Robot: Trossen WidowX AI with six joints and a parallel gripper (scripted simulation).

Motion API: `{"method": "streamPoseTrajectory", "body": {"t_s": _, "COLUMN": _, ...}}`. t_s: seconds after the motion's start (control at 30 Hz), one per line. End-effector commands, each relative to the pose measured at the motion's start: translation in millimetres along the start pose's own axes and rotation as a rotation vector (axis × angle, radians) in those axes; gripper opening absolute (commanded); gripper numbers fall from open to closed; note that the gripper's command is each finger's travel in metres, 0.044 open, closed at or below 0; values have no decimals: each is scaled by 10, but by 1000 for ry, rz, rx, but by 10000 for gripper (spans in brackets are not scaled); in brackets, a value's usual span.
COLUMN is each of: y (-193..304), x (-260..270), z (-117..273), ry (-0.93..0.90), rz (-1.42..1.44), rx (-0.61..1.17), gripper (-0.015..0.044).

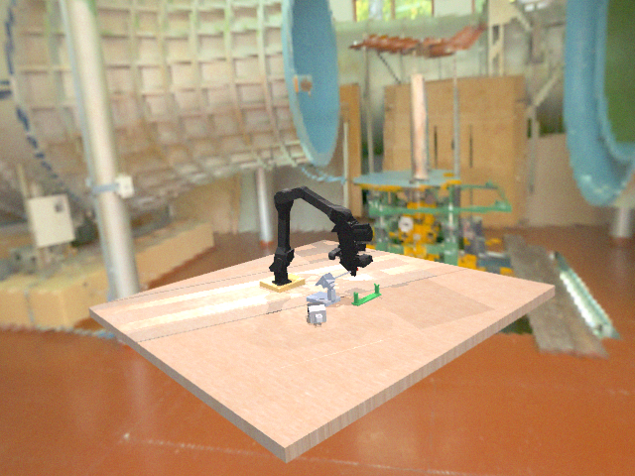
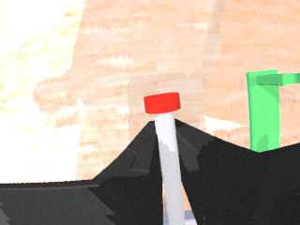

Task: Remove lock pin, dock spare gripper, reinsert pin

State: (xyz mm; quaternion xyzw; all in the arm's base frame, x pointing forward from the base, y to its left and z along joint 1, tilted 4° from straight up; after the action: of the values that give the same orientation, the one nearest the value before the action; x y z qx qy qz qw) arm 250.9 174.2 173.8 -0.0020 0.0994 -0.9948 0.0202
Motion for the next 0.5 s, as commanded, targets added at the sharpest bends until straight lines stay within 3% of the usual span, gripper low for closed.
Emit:
{"method": "streamPoseTrajectory", "body": {"t_s": 0.0, "y": -44, "x": -2, "z": 5, "ry": 2, "rz": -2, "rx": 2, "gripper": 0}}
{"method": "streamPoseTrajectory", "body": {"t_s": 0.47, "y": -149, "x": 11, "z": 9, "ry": -3, "rz": -3, "rx": 6, "gripper": 0}}
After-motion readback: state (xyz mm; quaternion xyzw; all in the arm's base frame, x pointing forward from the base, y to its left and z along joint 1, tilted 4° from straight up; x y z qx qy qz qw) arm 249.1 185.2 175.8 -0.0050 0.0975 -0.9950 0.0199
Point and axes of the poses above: the point midway between the two fingers, 35 mm back from their tips, its own z axis back along the fingers, its own x axis across the jaws, y = z × x, the point moved 9 cm from there along z, back along the fingers, and after that the axes turned 10 degrees about -z, right-handed, at the moved point
